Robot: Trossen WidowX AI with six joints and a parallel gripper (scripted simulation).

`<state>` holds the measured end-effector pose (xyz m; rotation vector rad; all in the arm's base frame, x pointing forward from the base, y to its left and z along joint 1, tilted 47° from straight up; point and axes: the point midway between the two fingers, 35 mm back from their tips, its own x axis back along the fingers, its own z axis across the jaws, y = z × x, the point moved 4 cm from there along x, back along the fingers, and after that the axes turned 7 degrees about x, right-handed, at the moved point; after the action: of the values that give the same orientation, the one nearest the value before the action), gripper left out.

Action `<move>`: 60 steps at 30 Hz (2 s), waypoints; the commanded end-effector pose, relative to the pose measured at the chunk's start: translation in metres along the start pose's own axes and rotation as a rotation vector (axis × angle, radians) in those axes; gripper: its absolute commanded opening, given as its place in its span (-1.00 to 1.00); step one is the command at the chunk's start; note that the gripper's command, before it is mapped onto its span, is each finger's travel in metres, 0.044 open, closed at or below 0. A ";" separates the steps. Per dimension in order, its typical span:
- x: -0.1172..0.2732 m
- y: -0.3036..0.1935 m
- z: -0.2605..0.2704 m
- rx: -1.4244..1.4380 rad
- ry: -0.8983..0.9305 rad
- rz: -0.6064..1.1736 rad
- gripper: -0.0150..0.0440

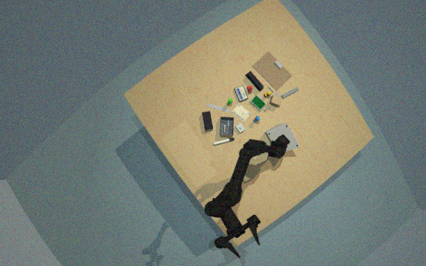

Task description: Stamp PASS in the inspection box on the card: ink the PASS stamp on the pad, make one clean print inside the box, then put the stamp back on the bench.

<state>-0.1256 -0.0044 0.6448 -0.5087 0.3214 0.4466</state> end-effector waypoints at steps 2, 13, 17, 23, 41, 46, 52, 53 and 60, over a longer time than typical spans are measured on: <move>0.000 0.002 0.001 0.007 0.005 -0.011 0.69; 0.018 0.071 0.019 0.194 0.080 -0.308 0.24; 0.042 0.119 0.034 0.308 0.097 -0.511 0.24; 0.097 0.174 0.054 0.447 0.092 -0.801 0.24; 0.350 0.219 0.064 0.619 -0.107 -1.632 0.24; 0.426 0.195 0.043 0.583 -0.200 -1.840 0.24; 0.506 0.150 0.003 0.490 -0.314 -2.050 0.24; 0.518 0.141 -0.006 0.471 -0.332 -2.081 0.24; 0.582 0.071 -0.075 0.306 -0.451 -2.256 0.24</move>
<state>0.3006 0.2311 0.3419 -0.1558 -0.6180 -1.6087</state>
